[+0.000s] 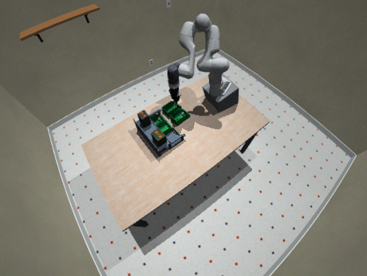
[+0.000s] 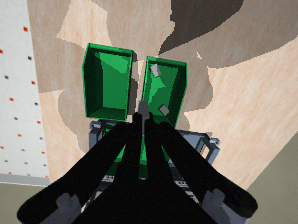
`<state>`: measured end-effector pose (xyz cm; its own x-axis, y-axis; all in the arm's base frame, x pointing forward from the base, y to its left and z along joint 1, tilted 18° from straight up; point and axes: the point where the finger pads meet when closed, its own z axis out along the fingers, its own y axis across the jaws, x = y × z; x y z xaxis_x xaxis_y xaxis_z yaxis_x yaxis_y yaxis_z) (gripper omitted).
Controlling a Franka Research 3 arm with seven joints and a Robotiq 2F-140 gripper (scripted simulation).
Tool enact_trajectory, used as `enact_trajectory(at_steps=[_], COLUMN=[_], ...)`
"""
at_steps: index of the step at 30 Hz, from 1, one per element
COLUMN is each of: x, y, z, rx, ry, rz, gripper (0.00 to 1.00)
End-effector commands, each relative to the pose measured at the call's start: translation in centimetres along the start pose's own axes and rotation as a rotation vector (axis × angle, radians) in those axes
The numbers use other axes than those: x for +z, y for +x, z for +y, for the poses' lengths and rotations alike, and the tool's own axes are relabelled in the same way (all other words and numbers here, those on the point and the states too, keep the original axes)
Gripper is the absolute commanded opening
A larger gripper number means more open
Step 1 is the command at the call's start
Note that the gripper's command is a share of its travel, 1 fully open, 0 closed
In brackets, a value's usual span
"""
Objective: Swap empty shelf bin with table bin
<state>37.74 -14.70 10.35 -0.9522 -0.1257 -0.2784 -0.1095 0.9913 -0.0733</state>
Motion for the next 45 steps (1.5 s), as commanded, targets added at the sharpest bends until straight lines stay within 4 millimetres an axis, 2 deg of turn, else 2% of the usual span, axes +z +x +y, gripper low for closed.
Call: enact_trajectory(at_steps=[1,2,45], x=[-0.35,-0.35,-0.18], y=[-0.26,-0.26,-0.27], z=[0.28,0.28,0.28], rx=[0.122,0.122,0.122], ry=[0.017,0.017,0.017], rz=[-0.014,-0.014,-0.014], gripper=[0.0,0.15,0.15])
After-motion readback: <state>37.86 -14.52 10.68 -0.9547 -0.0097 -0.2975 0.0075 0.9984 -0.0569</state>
